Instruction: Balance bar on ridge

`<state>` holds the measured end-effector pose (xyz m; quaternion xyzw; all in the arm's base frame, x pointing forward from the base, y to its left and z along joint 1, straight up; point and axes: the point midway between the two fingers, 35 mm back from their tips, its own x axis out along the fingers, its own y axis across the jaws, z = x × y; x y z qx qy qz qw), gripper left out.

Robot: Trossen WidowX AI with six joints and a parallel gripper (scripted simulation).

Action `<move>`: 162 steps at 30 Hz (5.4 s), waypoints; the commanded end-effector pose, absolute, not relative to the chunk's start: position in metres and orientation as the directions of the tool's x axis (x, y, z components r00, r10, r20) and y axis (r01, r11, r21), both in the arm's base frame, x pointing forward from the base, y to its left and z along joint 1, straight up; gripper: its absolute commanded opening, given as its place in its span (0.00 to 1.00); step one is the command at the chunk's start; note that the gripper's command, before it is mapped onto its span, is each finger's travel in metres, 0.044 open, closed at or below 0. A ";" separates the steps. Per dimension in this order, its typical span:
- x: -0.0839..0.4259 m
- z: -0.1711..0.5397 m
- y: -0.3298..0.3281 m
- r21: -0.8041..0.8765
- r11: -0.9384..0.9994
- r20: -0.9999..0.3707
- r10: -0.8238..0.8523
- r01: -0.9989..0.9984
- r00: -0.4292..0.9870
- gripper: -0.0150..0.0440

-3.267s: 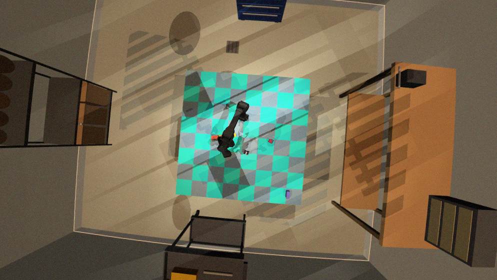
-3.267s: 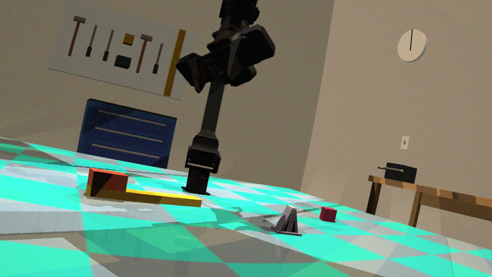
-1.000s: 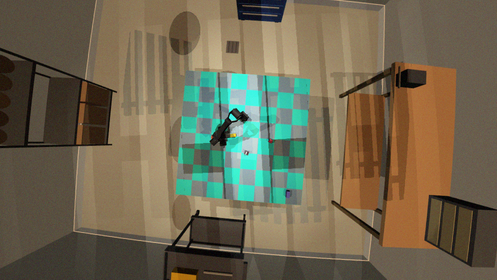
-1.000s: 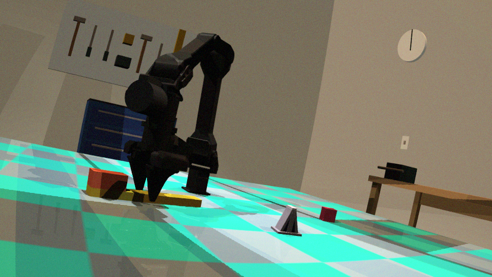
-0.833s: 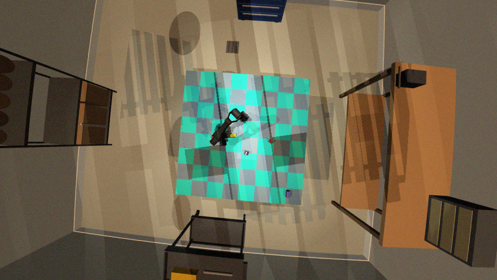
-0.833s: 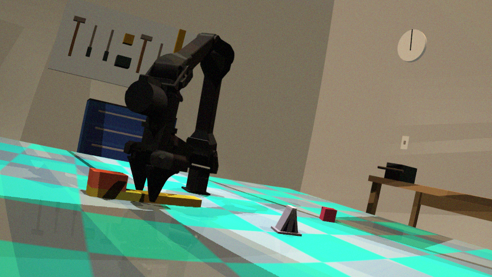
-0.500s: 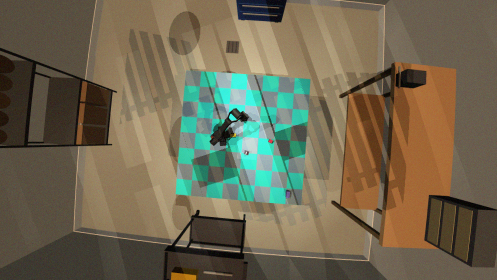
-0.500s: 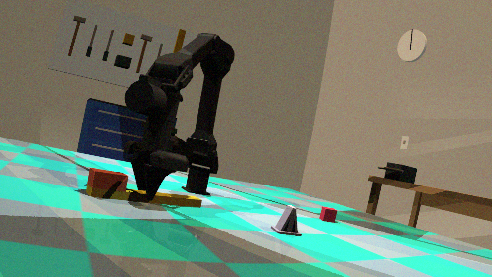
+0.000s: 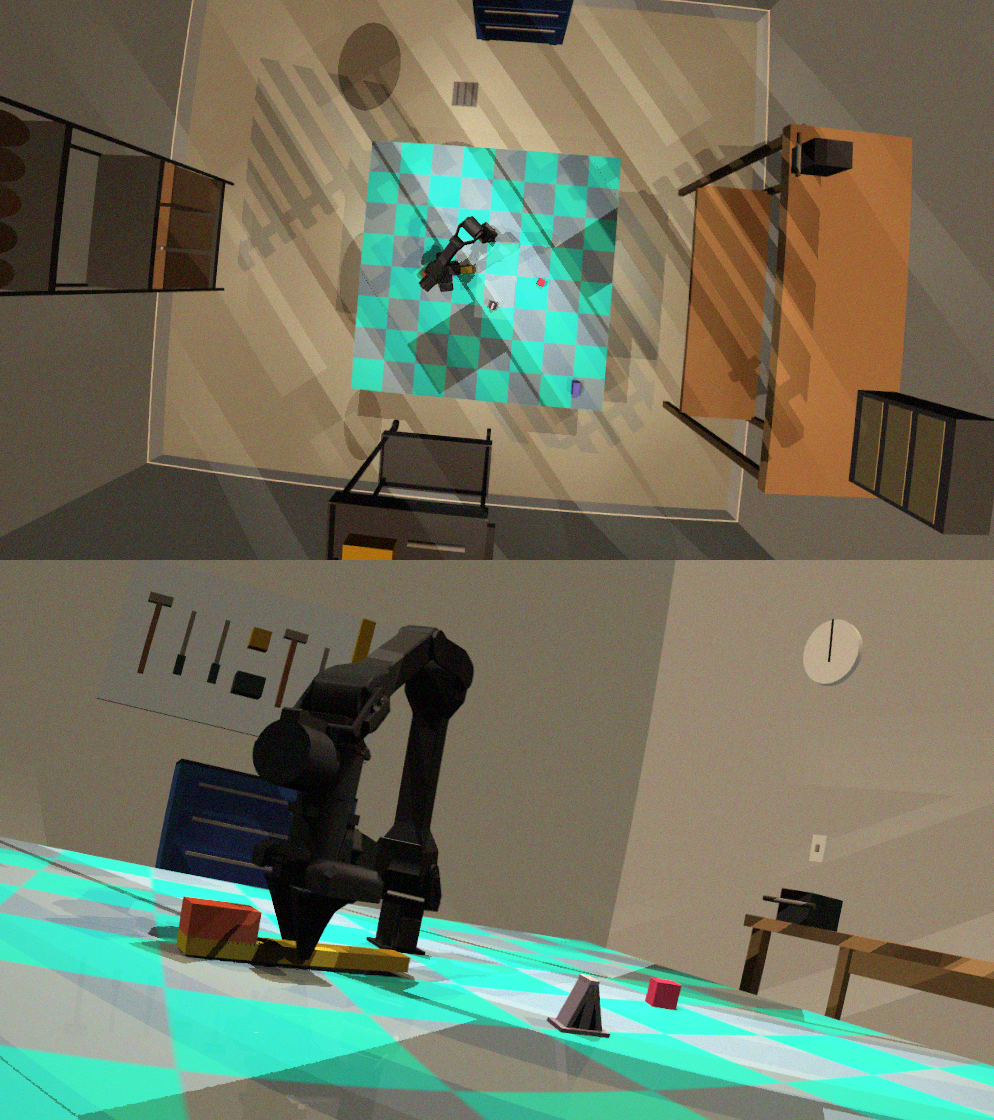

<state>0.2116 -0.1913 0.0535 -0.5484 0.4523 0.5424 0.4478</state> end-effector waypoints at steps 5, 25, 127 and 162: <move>0.216 0.077 -0.195 -0.014 -0.191 -1.000 -0.022 -0.981 0.018 0.25; 0.215 0.127 -0.194 -0.016 -0.193 -1.000 -0.020 -0.981 0.021 0.25; 0.365 0.156 0.078 -0.033 0.252 -0.999 0.008 -0.967 0.036 0.25; 0.367 0.113 0.078 -0.033 0.252 -0.999 0.008 -0.967 0.036 0.25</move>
